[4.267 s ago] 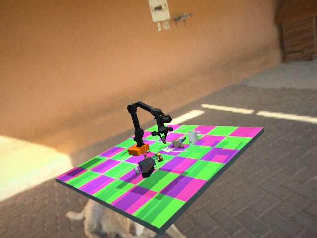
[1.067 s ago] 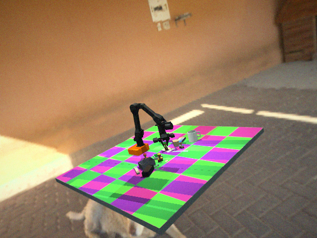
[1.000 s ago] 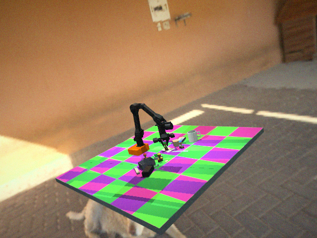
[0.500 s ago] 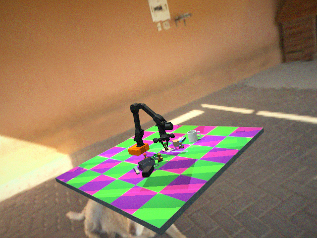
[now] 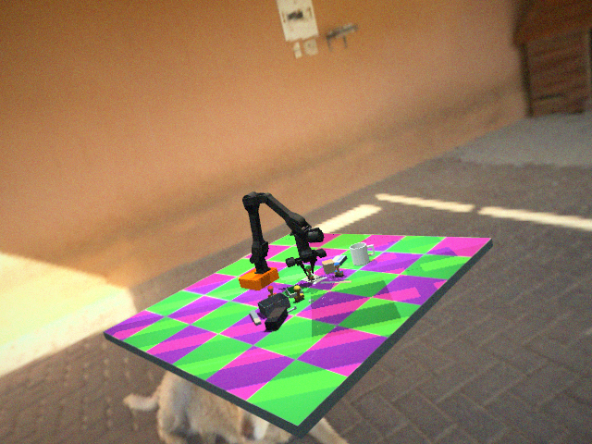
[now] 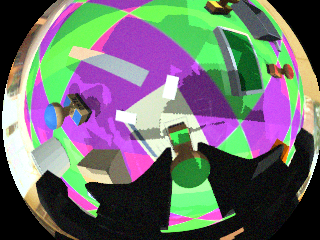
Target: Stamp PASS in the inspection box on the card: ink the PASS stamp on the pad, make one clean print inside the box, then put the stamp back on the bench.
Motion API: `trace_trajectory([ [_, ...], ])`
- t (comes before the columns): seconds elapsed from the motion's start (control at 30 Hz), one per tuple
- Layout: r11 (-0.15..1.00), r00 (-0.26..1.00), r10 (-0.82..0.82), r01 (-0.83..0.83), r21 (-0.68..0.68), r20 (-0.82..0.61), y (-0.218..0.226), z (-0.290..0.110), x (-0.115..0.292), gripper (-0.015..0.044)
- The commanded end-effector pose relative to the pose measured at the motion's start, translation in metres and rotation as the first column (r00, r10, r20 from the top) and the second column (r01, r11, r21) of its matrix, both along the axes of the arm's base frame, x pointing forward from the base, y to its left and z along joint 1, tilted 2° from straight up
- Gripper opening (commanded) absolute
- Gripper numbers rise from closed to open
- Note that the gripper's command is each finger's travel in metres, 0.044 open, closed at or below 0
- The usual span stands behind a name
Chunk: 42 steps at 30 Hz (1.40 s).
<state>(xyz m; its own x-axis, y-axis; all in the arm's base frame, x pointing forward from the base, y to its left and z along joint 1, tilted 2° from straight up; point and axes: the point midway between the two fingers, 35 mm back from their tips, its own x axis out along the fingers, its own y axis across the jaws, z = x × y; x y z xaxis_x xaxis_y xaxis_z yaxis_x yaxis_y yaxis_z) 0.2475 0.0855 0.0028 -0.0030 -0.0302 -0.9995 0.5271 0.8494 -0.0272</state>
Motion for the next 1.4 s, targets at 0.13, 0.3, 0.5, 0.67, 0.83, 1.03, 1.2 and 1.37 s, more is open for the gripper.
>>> trace_trajectory([
  [0.13,1.0,1.0,-0.004,0.004,-0.002,0.003,-0.0002,-0.0016,0.0007,0.0],
  [0.3,1.0,1.0,-0.004,0.004,-0.002,0.003,-0.0002,-0.0021,0.0006,0.0],
  [0.5,1.0,1.0,-0.004,0.004,-0.002,0.003,-0.0002,-0.0021,0.0006,0.0],
  [0.67,1.0,1.0,-0.004,0.004,-0.002,0.003,-0.0002,-0.0021,0.0006,0.0],
  [0.83,1.0,1.0,-0.004,0.004,-0.002,0.003,-0.0002,-0.0018,0.0007,0.0],
  [1.03,1.0,1.0,-0.004,0.004,-0.002,0.003,-0.0001,0.0012,0.0007,0.0],
  [1.2,1.0,1.0,-0.004,0.004,-0.002,0.003,-0.0001,0.0036,0.0008,0.0],
  [1.37,1.0,1.0,-0.004,0.004,-0.002,0.003,-0.0001,0.006,0.0008,0.0],
])
